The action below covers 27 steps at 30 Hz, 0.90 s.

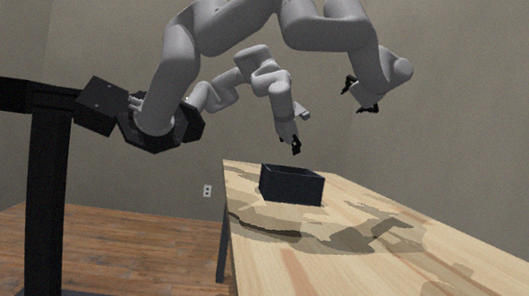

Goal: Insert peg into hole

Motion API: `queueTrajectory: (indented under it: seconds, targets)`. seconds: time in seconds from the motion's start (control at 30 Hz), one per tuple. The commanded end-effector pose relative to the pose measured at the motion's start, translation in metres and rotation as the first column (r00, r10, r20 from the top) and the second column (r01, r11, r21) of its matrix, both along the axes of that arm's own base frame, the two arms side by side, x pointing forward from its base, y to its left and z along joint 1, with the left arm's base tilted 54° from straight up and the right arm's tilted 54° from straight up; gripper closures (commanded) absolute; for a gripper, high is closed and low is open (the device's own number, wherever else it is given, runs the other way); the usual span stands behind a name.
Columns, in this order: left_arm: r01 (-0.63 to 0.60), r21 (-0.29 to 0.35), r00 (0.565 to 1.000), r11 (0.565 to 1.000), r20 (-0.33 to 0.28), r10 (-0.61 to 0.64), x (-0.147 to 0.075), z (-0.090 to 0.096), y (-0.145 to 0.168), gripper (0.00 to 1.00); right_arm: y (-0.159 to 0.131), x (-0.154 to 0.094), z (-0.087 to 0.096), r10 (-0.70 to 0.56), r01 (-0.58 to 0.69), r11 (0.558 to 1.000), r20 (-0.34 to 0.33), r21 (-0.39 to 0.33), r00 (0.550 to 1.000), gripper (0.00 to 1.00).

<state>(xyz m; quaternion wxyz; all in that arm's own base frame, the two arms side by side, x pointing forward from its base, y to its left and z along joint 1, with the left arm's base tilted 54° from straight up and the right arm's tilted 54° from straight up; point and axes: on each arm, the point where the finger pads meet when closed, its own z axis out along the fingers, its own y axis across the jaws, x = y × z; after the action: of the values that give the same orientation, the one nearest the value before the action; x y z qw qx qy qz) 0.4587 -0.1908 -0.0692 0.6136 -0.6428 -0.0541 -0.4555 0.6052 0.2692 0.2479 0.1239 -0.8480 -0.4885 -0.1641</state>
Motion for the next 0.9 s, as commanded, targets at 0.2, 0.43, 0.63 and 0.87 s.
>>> queueTrajectory:
  seconds: [0.2, 0.43, 0.63, 0.87]
  targets:
    - [0.002, -0.004, 1.0, 1.0, 0.001, -0.002, 0.0, 0.001, -0.002, 0.0, 0.004, -0.001, 0.002, 0.005, -0.005, 1.0, 0.003, 0.003, 1.0, 0.0]
    - [0.002, -0.004, 1.0, 1.0, 0.001, -0.002, 0.0, 0.001, -0.002, 0.0, 0.004, -0.001, 0.002, 0.005, -0.005, 1.0, 0.003, 0.003, 1.0, 0.0]
    - [0.002, -0.004, 1.0, 1.0, 0.0, -0.002, 0.0, 0.001, -0.002, 0.0, 0.002, -0.001, -0.001, 0.002, -0.002, 1.0, 0.006, -0.01, 1.0, 0.0]
    - [-0.009, -0.014, 1.0, 1.0, -0.012, 0.009, 0.001, 0.007, -0.005, 0.0, -0.001, -0.002, -0.01, -0.008, 0.009, 0.999, 0.015, -0.047, 1.0, 0.0]
